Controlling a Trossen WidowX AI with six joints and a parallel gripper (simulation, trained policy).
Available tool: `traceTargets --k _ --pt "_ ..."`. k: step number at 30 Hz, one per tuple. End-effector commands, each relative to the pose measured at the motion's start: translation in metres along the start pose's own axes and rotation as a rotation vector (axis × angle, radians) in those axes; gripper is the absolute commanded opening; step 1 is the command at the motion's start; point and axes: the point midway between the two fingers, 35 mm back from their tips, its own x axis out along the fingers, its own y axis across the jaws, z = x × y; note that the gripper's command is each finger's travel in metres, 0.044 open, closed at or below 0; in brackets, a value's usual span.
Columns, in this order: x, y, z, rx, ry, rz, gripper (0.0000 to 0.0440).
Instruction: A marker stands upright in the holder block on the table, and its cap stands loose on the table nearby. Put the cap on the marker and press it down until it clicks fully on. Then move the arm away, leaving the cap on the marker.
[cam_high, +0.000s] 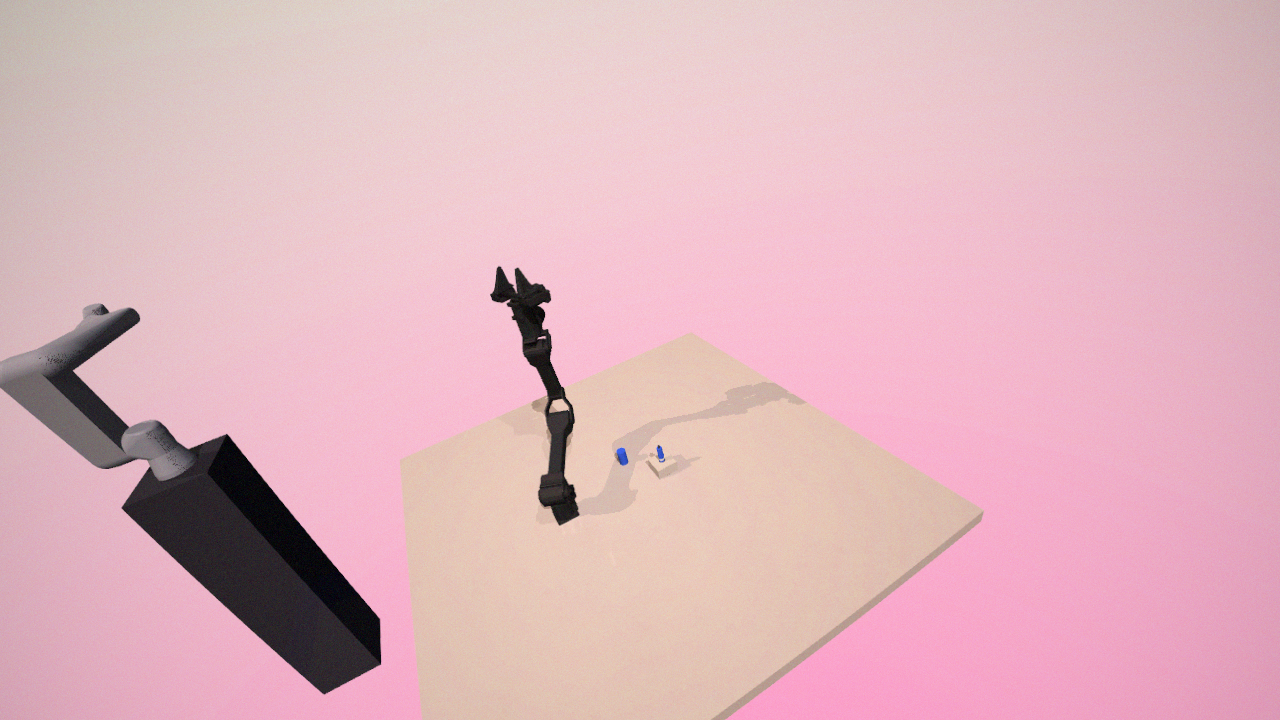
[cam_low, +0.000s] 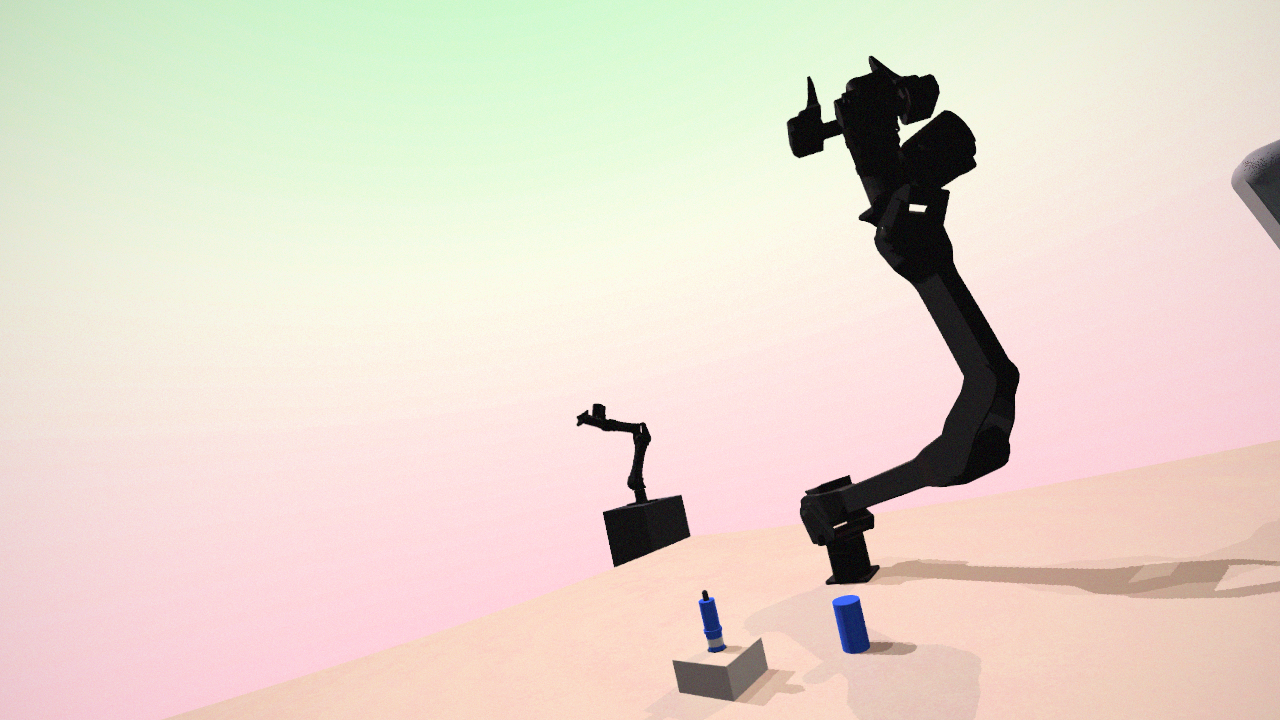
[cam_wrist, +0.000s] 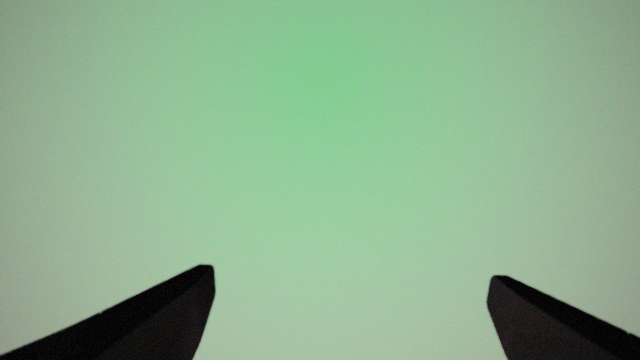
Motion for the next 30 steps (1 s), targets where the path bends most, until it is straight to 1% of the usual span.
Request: traceTargets --k 1,6,7,8,30 --pt "0.001 0.001 -0.002 0.002 0.004 0.008 0.0376" --pt "0.002 0.007 -0.013 0.022 0.027 0.048 0.0255" --pt "0.002 0.008 -0.016 0.025 0.032 0.057 0.0238" --pt "0.003 0.009 -0.018 0.028 0.036 0.066 0.0235" --pt "0.000 0.042 -0.059 0.085 0.117 0.282 0.0304"
